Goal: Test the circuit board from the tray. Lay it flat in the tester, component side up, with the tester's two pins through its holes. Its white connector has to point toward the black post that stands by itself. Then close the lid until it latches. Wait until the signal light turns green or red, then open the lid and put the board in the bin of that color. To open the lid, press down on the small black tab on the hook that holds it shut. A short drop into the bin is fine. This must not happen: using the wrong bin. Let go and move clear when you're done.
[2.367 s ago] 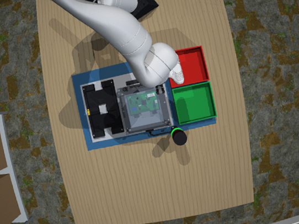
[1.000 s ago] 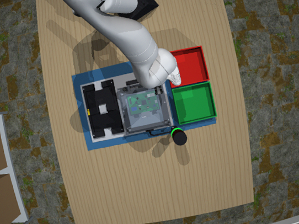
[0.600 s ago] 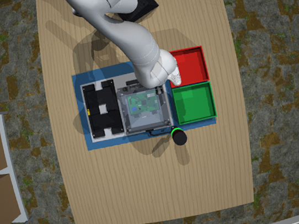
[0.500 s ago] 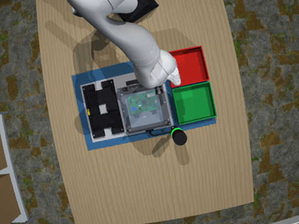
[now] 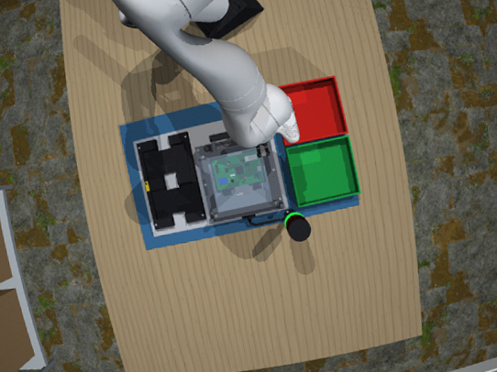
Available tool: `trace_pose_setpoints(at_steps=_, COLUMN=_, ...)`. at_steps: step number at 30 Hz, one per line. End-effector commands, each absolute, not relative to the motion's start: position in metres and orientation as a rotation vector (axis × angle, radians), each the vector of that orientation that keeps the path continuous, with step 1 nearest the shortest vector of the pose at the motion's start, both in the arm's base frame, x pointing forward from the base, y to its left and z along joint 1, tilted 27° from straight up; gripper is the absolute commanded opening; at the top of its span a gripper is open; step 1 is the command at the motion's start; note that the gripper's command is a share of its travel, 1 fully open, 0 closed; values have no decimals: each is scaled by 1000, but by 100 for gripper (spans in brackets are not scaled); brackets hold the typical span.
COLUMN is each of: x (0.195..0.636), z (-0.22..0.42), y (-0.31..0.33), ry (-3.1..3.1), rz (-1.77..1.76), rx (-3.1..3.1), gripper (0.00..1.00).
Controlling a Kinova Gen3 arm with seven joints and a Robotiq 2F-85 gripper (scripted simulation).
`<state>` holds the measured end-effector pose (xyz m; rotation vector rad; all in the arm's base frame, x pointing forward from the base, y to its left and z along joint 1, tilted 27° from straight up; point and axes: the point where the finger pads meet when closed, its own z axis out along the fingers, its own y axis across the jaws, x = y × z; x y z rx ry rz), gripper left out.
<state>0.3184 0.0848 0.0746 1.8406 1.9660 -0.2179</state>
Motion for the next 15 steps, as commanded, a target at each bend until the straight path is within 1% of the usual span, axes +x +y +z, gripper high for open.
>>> trace_pose_setpoints(at_steps=1, x=319, z=75, y=85, ry=1966, rz=-217, rx=1840, gripper=0)
trace_pose_setpoints(at_steps=15, x=319, z=74, y=85, ry=1966, rz=-217, rx=1840, gripper=0)
